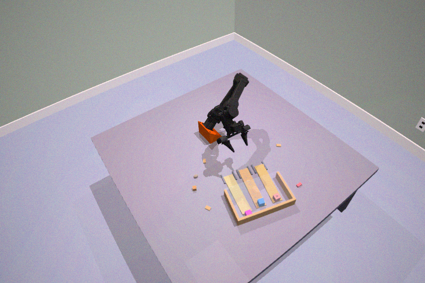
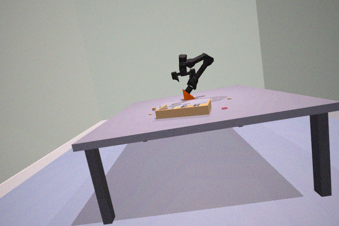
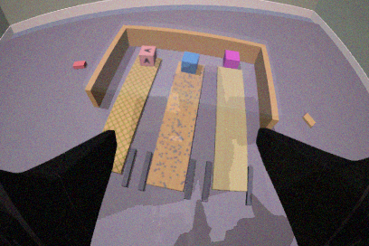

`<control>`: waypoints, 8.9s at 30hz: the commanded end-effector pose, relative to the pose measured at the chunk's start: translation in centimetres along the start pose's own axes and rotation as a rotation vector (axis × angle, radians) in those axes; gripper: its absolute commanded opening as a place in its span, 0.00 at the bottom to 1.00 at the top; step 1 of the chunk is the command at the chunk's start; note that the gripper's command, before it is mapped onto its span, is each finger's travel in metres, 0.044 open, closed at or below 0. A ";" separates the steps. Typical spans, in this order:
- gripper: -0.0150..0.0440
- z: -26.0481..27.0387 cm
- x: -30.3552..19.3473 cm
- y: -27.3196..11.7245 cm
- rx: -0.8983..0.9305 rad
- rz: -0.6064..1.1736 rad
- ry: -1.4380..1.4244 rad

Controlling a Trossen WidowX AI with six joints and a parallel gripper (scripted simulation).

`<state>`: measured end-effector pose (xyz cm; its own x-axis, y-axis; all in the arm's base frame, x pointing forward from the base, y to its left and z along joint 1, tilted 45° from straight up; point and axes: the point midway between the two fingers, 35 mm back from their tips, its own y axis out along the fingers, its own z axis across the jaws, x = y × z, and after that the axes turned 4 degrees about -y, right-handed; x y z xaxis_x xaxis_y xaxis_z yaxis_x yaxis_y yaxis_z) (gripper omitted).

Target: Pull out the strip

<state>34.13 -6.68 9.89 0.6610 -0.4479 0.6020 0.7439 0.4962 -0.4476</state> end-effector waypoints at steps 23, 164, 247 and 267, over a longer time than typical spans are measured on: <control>0.44 2.9 1.1 6.1 0.044 0.294 0.045; 0.25 12.5 -10.4 15.0 -0.031 0.943 0.216; 0.25 15.2 -17.6 5.2 -0.033 0.948 0.221; 0.25 15.9 -19.4 2.7 -0.033 0.949 0.222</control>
<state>22.93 14.93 7.83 0.9911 -0.0150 -0.1321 -0.0834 0.7039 -0.7054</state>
